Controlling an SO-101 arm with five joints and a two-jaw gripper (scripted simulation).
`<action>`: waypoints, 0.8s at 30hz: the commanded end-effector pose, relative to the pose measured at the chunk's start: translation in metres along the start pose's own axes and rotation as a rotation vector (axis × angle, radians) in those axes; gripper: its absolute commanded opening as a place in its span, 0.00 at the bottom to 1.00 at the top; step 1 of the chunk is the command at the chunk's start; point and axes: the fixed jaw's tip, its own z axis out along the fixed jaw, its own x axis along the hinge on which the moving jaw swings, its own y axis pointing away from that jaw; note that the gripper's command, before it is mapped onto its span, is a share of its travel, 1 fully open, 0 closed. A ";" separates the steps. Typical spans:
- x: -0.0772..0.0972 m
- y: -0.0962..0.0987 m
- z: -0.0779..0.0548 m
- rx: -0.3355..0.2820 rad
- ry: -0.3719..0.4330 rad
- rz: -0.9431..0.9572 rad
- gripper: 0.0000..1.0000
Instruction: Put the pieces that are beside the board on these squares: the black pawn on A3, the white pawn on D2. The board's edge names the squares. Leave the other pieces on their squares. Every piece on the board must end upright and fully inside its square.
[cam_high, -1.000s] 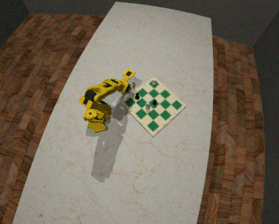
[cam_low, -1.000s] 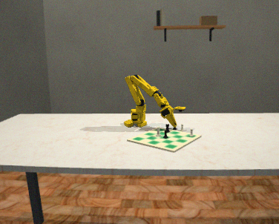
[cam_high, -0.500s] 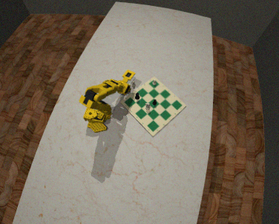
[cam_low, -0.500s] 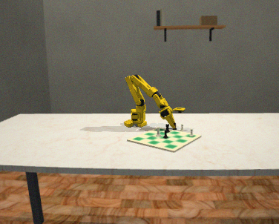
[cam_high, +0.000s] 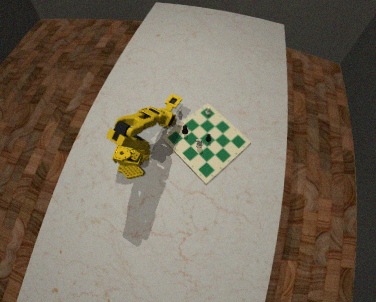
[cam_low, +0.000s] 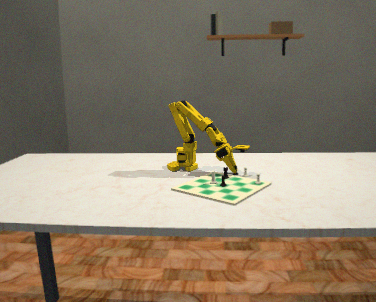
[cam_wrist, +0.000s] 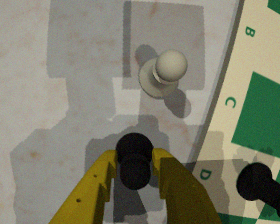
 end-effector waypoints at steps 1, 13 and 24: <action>0.002 0.002 0.000 -0.006 0.008 0.004 0.09; 0.001 0.002 -0.001 -0.006 0.008 0.004 0.09; 0.001 0.002 -0.001 -0.006 0.008 0.004 0.09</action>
